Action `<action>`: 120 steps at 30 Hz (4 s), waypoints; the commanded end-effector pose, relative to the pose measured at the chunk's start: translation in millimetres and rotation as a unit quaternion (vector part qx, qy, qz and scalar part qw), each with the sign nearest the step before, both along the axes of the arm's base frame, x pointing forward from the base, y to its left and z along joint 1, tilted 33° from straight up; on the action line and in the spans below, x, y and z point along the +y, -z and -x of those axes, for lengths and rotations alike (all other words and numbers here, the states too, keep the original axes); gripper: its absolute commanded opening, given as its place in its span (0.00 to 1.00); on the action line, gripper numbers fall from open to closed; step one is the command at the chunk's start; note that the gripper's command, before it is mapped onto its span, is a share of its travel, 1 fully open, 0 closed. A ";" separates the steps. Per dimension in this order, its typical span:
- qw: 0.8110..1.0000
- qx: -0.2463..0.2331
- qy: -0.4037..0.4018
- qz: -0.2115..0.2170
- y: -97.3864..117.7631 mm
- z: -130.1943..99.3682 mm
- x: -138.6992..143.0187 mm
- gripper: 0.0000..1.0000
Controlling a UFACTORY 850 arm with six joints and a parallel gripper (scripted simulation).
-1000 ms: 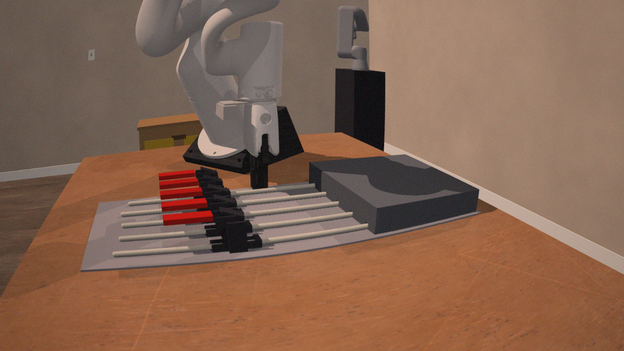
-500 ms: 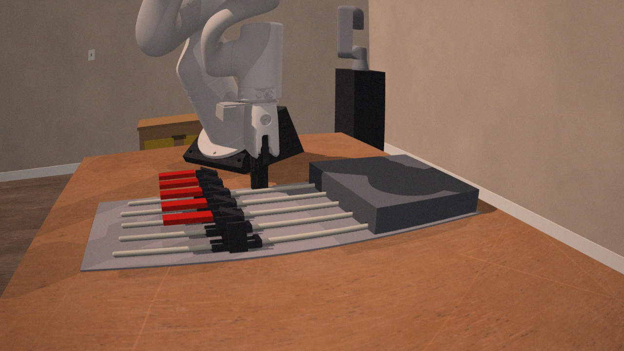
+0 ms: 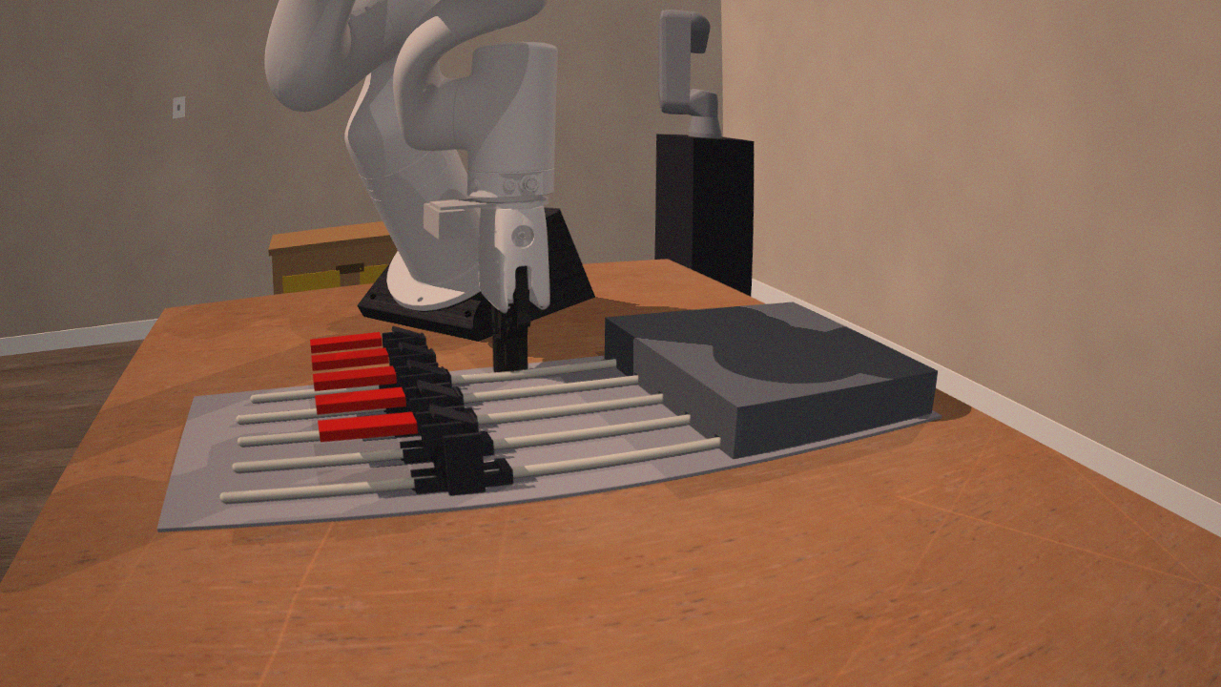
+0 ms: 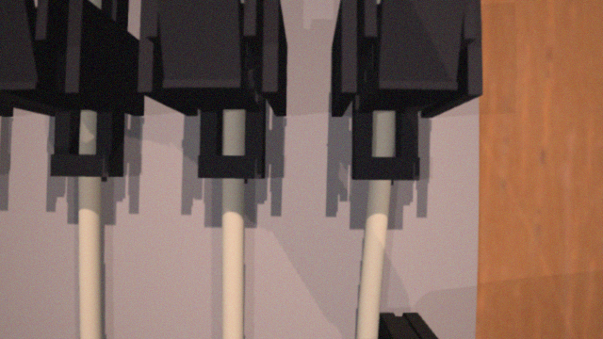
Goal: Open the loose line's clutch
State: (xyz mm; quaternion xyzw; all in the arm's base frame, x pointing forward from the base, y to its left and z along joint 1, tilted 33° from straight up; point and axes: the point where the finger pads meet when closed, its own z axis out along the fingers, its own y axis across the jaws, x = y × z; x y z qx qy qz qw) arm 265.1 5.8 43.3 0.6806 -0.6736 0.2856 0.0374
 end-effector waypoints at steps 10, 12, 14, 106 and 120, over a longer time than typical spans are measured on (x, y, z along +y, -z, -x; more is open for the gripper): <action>1.000 0.000 0.000 0.000 -4.6 -12.7 1.4 0.00; 1.000 0.000 0.000 0.000 -5.2 -14.6 1.6 0.00; 1.000 0.000 0.000 0.000 -5.8 -16.3 1.8 0.00; 1.000 0.000 0.000 0.000 1.9 11.8 0.1 0.00; 1.000 0.000 0.000 0.000 -40.8 29.1 22.4 0.00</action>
